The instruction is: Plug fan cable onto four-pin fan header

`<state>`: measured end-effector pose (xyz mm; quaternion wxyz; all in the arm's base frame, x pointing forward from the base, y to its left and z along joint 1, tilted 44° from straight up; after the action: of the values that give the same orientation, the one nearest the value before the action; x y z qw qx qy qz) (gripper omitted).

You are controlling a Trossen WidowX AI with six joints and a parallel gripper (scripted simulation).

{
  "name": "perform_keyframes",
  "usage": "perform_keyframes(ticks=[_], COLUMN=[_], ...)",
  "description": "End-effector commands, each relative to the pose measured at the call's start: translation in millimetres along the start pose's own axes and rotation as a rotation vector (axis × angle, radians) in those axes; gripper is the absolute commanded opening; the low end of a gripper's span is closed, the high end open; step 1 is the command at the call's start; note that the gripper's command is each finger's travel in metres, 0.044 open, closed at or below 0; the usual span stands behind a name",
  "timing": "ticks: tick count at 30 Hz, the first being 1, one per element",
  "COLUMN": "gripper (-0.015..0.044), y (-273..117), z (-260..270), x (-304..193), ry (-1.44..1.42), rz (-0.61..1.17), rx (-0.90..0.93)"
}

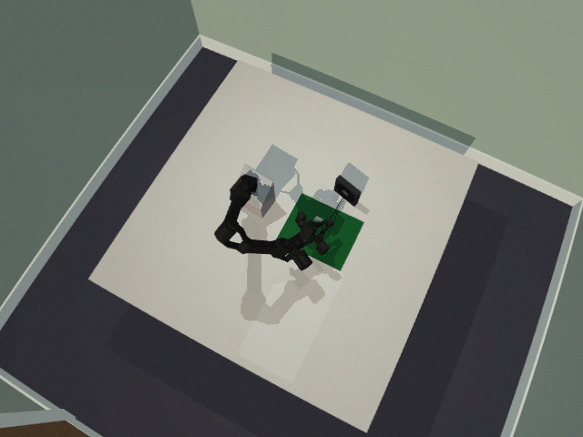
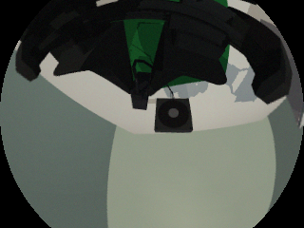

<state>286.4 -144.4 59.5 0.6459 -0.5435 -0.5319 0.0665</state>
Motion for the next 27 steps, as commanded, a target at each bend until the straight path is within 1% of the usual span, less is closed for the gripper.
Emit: perform_keyframes(ticks=[1, 27], gripper=[0.0, 0.0], y=[-0.6, -2.8], z=[0.9, -2.7], x=[3.1, -14.0], ry=[0.001, -0.005], rz=[0.0, -0.001], rx=[0.001, -0.001])
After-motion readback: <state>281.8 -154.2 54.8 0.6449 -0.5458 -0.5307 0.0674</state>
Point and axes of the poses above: the point midway between the two fingers, 35 mm back from their tips, its own y axis out along the fingers, its own z axis across the jaws, x = y × z, the point moved 10 cm from there along -y, back along the fingers, and after that the axes turned 10 degrees about y, right-handed, at the moved point
